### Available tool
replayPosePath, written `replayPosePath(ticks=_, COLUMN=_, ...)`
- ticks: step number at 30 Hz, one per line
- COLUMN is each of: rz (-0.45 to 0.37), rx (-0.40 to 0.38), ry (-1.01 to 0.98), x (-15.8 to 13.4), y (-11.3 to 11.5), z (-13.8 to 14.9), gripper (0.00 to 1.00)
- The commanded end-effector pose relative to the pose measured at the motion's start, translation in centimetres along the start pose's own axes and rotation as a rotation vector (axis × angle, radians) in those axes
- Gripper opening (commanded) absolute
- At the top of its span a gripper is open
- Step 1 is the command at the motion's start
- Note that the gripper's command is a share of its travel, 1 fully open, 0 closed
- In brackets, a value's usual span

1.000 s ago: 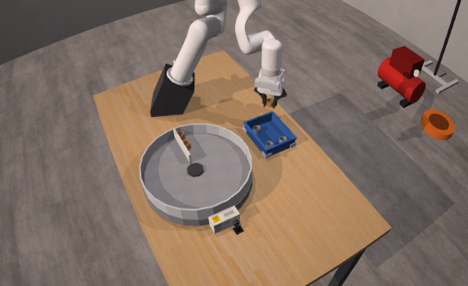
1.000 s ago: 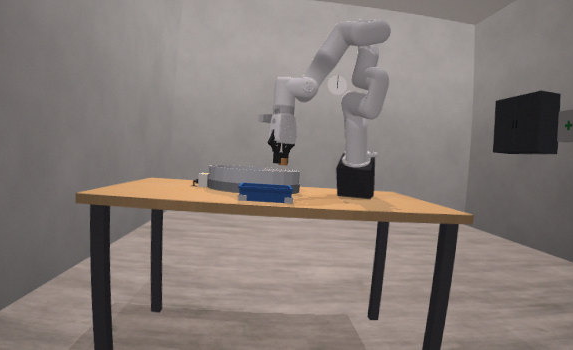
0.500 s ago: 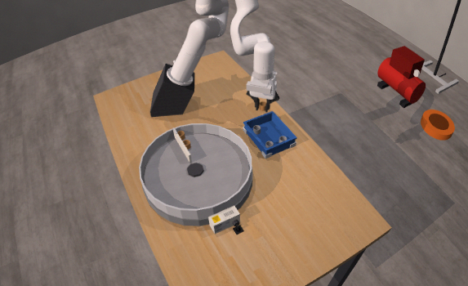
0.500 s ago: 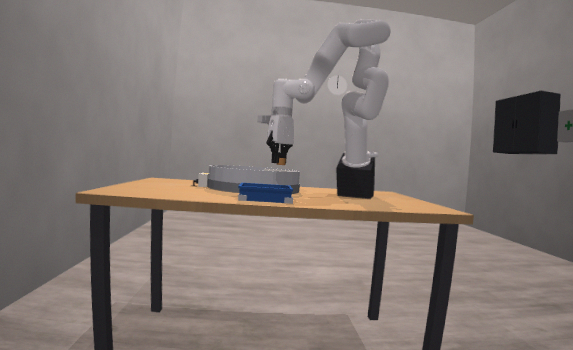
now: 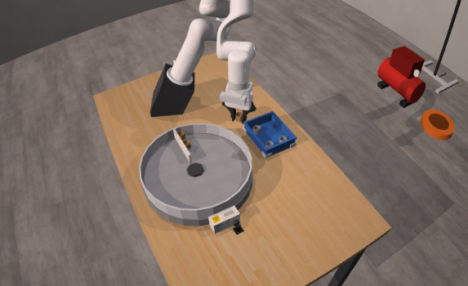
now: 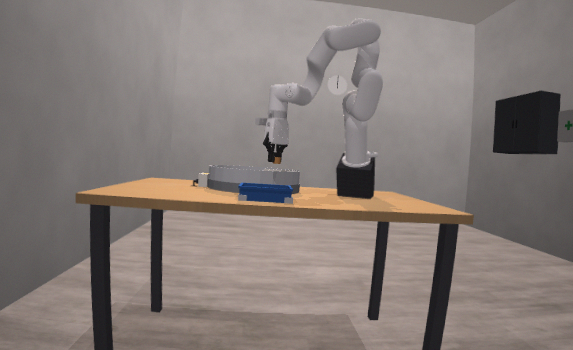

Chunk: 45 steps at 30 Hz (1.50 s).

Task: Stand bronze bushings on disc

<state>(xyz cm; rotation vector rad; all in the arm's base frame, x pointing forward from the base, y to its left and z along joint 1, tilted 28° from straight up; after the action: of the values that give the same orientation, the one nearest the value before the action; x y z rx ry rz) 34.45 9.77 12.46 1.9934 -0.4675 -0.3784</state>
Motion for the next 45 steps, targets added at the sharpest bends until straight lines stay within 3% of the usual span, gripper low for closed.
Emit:
replayPosePath(ticks=1, rz=-0.013, rx=0.018, ry=0.009, x=4.3, y=-0.2, z=4.4, gripper=0.00)
replayPosePath(ticks=6, rz=-0.013, rx=0.018, ry=0.009, x=7.7, y=-0.3, z=8.3, gripper=0.00)
replayPosePath(ticks=15, rz=-0.013, rx=0.018, ry=0.009, x=10.2, y=-0.4, z=11.3, gripper=0.00)
replayPosePath(ticks=32, rz=-0.013, rx=0.018, ry=0.009, x=10.4, y=-0.4, z=11.6, gripper=0.00)
replayPosePath(ticks=38, rz=-0.013, rx=0.018, ry=0.009, x=10.4, y=-2.8, z=11.6, gripper=0.00)
replayPosePath(ticks=45, rz=-0.013, rx=0.018, ry=0.009, x=10.4, y=-3.0, z=11.6, gripper=0.00)
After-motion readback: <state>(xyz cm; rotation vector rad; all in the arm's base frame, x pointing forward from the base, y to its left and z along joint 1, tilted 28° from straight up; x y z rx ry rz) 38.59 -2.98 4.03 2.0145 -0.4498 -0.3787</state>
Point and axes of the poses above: the point where the finger pads meet when closed, its own y axis back along the fingers, its own z axis across the jaws, x = y × z, the point moved 2 cm from there along y, back along the fingers, and after that the axes turned 12 degrees about y, right-handed, at the moved point
